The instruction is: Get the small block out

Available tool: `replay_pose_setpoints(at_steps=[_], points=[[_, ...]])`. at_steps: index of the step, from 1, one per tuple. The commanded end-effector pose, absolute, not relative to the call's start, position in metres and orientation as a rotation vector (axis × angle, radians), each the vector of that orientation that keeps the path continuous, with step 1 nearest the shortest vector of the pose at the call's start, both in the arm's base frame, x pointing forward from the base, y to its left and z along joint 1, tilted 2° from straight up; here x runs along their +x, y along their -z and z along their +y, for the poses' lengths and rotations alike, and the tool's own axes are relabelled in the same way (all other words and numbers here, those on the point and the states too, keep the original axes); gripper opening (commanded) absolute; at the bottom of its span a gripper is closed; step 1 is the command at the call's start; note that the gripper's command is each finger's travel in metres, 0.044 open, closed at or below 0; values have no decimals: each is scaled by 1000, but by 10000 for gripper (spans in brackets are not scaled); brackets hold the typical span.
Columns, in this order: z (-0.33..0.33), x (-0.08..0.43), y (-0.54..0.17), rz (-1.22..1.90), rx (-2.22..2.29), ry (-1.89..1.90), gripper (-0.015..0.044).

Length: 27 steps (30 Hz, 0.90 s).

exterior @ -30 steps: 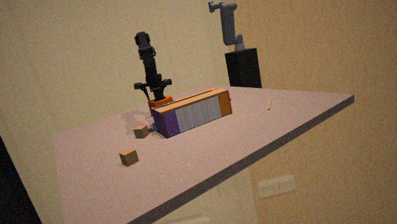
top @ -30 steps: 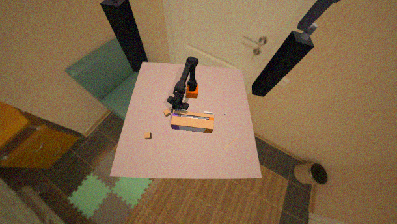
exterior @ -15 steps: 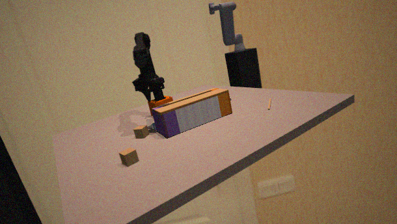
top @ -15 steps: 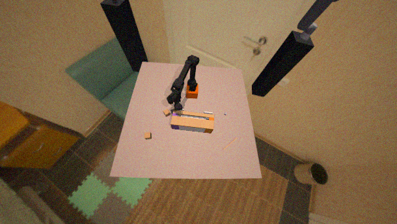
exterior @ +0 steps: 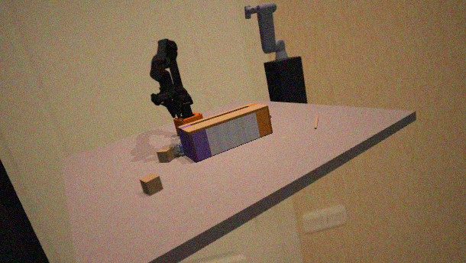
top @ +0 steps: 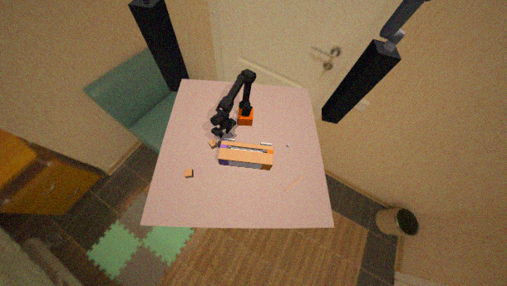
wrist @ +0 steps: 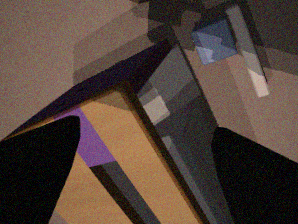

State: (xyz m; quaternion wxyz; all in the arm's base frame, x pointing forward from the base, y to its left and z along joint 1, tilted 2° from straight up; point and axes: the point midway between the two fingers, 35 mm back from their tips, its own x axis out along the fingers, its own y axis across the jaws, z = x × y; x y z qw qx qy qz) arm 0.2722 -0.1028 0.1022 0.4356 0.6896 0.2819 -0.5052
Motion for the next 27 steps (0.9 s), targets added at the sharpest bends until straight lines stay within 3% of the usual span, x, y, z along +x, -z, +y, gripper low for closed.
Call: replay_pose_setpoints(at_steps=[1,21,27], points=[[-108,258,-101,132,2520,1631,285],[-109,258,-99,89,2565,1653,285],[-108,261,-16,89,2565,1653,285]])
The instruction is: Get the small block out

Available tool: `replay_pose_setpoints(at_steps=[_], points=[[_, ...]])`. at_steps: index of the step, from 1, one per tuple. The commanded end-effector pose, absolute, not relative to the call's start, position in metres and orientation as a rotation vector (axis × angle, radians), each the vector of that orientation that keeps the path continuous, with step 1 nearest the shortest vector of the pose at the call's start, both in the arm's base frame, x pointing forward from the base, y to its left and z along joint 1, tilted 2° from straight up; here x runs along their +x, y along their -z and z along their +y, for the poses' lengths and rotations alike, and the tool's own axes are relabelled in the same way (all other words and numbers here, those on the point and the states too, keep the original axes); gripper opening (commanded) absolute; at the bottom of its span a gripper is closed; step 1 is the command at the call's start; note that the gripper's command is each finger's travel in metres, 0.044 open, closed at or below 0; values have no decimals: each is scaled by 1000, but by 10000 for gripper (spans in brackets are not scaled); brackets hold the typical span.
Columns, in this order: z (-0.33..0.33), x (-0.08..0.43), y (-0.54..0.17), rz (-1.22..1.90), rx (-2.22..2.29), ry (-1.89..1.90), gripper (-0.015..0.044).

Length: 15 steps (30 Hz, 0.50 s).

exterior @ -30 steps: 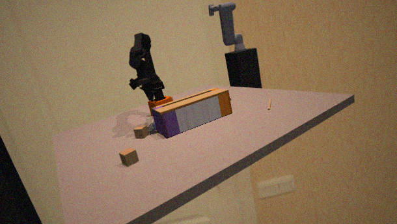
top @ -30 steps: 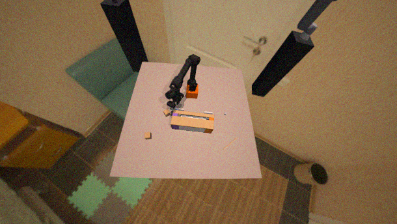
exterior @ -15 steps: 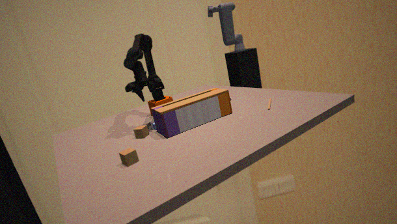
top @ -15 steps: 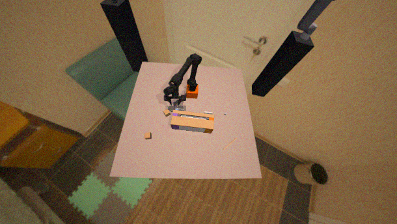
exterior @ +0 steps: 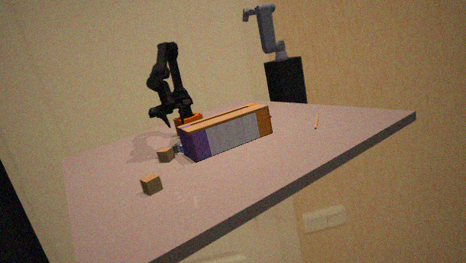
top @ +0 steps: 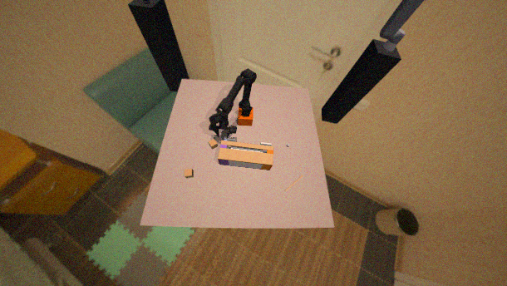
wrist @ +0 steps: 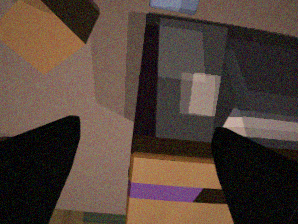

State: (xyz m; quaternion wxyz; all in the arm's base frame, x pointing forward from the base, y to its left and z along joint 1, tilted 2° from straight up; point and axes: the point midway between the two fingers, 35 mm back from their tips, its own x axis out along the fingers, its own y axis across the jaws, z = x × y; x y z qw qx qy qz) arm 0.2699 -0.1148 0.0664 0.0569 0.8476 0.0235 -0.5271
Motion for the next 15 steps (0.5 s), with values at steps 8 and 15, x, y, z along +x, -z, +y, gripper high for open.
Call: replay_pose_setpoints(at_steps=[8,15], points=[[-107,259,-5,89,2565,1654,285],[-108,260,6,89,2565,1654,285]])
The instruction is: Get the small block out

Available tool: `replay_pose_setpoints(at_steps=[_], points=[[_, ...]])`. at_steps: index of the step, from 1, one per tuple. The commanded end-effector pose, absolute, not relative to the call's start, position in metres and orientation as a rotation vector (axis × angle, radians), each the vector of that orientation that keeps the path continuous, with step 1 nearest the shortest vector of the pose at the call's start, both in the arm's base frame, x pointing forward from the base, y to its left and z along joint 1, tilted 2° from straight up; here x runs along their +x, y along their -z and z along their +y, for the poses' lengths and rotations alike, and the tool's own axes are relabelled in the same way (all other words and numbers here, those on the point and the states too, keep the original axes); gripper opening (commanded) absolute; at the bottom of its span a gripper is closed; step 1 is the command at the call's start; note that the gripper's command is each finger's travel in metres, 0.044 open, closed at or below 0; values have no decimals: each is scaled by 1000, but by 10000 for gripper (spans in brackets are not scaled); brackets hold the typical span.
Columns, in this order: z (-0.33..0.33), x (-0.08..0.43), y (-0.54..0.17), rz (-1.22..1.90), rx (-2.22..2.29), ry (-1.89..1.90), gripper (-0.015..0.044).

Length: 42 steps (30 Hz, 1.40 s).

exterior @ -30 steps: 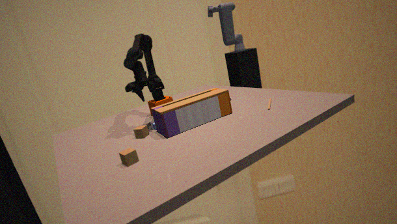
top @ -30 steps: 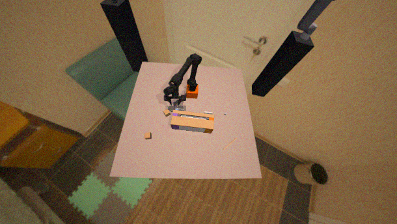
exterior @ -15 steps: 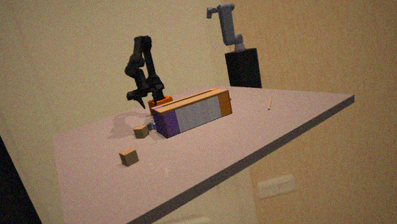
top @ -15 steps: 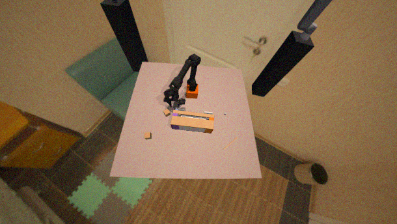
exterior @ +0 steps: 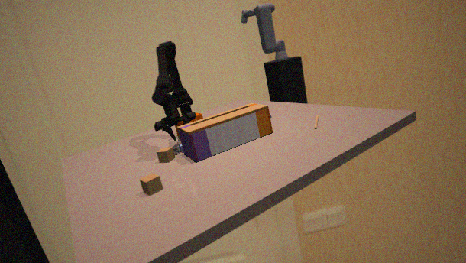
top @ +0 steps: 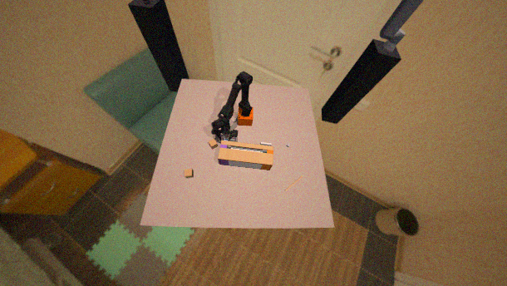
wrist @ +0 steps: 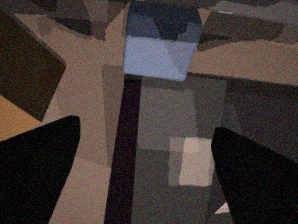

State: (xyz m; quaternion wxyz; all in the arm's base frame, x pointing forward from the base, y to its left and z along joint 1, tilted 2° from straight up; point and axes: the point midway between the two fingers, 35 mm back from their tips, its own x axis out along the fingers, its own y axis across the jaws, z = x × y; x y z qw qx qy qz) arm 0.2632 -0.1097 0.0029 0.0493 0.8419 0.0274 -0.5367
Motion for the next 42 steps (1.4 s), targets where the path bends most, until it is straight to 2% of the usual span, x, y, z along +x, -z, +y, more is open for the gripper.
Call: replay_pose_setpoints(at_steps=[1,32,38,42], points=[[-108,260,7,89,2565,1654,285],[-111,258,54,90,2564,1655,285],[-111,258,54,90,2564,1655,127],[-111,258,54,90,2564,1655,101]])
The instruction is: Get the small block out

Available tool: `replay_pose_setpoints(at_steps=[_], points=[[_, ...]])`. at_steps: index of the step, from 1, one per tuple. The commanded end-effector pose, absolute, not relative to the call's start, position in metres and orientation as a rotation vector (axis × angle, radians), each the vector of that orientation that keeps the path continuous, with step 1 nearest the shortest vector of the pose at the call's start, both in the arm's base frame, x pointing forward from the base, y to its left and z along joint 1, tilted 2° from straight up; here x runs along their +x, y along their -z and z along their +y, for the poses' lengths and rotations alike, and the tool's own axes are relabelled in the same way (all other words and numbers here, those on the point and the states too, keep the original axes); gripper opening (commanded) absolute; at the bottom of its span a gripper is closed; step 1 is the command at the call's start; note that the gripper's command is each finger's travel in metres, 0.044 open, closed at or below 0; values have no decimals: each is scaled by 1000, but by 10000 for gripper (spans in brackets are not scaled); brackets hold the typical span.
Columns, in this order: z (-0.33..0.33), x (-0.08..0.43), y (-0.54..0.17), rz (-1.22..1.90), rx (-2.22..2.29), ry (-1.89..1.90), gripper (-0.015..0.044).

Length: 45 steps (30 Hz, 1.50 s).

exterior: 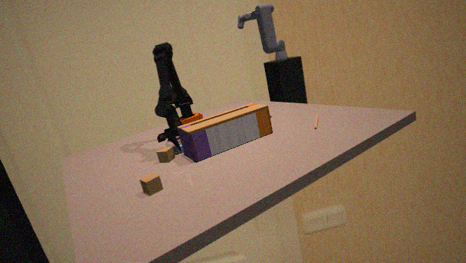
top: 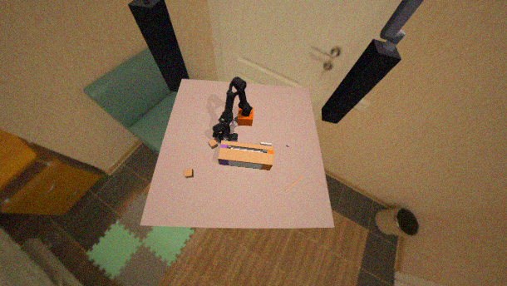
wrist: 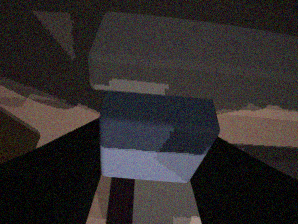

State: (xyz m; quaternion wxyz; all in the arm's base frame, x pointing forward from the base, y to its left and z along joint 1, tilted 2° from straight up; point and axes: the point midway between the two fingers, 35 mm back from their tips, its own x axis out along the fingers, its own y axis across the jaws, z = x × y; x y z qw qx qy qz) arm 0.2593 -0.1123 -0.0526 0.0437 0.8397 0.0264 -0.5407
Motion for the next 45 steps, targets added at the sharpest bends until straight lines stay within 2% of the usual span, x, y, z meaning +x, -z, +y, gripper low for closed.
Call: replay_pose_setpoints(at_steps=[1,5,23,45], points=[[-111,258,54,90,2564,1655,94],[-112,259,44,88,2565,1654,0],[-110,260,-13,65,2572,1654,0],[-89,246,-103,-478,2782,1627,0]])
